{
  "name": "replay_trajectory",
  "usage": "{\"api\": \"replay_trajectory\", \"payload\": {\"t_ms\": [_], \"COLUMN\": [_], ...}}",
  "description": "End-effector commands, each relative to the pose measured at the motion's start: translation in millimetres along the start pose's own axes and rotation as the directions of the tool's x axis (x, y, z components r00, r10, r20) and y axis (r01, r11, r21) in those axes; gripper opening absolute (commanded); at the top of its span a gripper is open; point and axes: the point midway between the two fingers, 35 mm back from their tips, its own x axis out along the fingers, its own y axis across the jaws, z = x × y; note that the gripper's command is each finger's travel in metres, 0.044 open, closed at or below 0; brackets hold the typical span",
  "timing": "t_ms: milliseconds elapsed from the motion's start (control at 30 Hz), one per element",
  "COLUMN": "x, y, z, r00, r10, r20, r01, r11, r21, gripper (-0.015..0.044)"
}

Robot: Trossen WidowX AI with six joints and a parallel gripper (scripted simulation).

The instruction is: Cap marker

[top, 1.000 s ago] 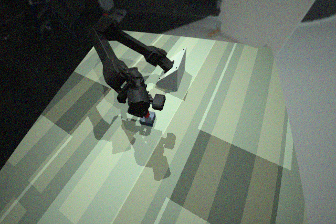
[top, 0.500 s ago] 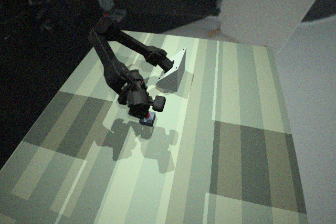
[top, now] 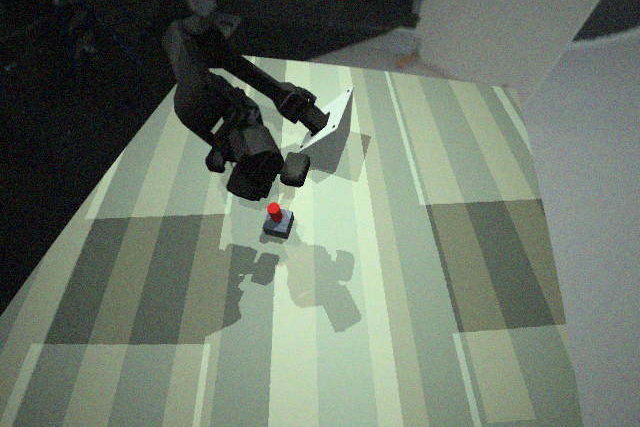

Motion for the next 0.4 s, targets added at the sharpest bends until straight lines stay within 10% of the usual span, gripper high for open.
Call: {"api": "replay_trajectory", "payload": {"t_ms": [0, 367], "x": [-3.6, -3.6], "y": [0.5, 0.5], "z": [-1.3, -1.3], "r00": [1.000, 1.000], "r10": [-0.004, -0.004], "r20": [-0.015, -0.015], "r01": [0.004, 0.004], "r11": [1.000, 1.000], "r21": [0.000, 0.000], "gripper": [0.0052, 0.0341]}}
